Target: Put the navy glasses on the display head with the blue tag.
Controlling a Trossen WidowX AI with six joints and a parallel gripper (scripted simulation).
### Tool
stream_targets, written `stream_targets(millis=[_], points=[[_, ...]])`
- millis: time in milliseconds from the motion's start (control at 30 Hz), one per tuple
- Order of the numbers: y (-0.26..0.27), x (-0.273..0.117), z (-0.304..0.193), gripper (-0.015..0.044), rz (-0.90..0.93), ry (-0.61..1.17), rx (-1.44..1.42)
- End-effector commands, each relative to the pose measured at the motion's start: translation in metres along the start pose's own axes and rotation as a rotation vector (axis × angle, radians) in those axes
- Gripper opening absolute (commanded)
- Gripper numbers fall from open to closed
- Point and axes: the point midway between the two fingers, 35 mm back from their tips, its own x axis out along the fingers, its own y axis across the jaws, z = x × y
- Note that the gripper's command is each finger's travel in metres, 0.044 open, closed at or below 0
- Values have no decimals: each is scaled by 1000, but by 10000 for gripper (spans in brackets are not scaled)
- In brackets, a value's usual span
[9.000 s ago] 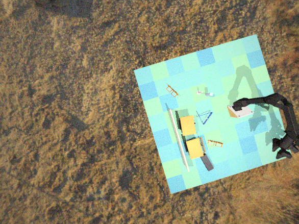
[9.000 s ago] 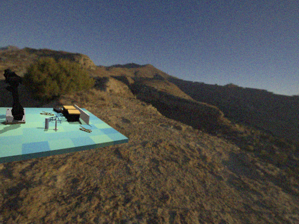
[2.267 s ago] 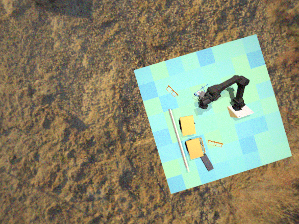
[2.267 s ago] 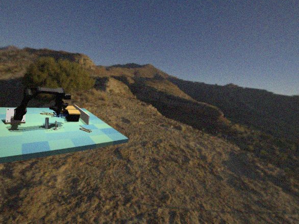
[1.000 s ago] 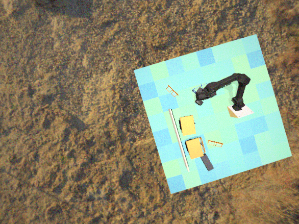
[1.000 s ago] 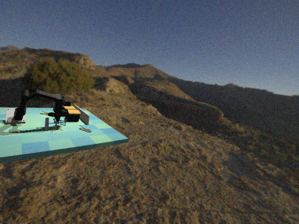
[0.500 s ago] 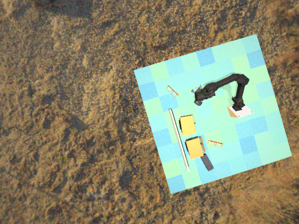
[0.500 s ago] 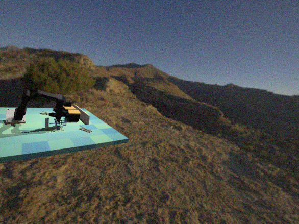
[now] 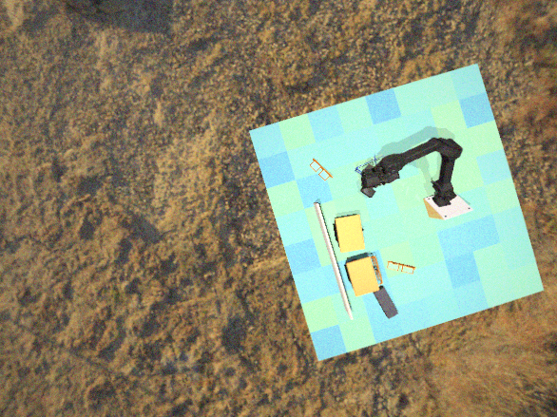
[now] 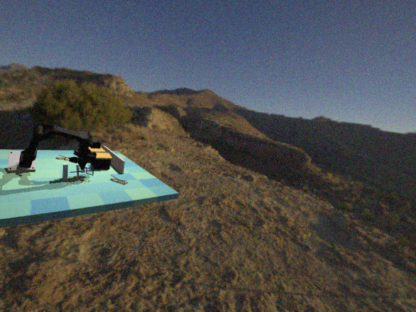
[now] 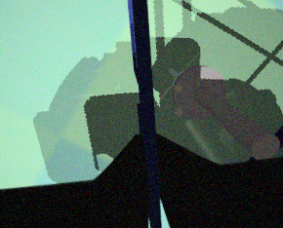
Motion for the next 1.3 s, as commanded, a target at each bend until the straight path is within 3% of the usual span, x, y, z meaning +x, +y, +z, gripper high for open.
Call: stream_targets(millis=[0, 1267], points=[[2, -2, 3, 0, 2, -4, 2], [14, -2, 17, 0, 3, -5, 3]])
